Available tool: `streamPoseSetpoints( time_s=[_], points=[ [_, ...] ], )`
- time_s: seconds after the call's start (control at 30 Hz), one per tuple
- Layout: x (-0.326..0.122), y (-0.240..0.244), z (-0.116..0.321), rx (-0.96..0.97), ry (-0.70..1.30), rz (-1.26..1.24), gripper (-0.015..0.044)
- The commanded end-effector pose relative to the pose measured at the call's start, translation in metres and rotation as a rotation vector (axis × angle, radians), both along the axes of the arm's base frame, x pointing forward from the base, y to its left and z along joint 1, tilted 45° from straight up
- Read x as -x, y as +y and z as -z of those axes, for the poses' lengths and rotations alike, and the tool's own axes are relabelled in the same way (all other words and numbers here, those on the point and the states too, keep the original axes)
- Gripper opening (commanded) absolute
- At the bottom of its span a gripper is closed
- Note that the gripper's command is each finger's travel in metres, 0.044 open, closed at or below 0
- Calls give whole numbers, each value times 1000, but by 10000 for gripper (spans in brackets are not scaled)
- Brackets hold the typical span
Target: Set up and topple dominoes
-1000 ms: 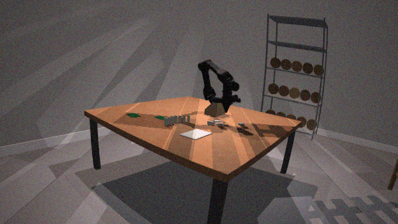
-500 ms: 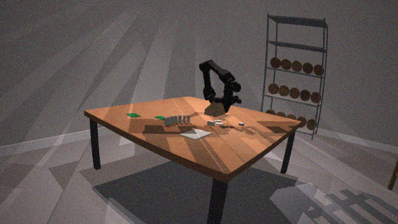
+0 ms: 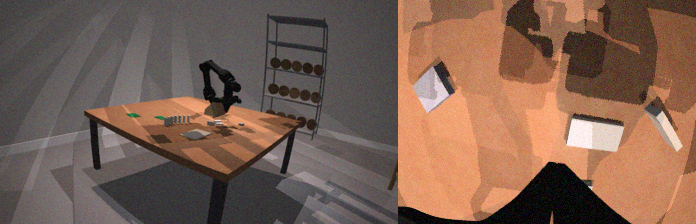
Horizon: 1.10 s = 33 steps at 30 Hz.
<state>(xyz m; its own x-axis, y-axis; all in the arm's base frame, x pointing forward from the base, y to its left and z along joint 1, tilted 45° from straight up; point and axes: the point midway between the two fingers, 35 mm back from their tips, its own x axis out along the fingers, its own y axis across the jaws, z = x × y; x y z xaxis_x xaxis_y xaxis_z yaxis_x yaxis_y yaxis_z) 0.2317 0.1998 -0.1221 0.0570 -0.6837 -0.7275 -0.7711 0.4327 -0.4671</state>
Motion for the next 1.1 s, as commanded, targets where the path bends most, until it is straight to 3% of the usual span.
streamPoseSetpoints(
  time_s=[0.0,0.47,0.7,1.07],
  points=[
    [0,-1,0,5,-5,0,0],
    [0,-1,0,5,-5,0,0],
    [-7,-55,55,8,-7,0,0],
    [-13,-60,54,7,-7,0,0]
  ],
)
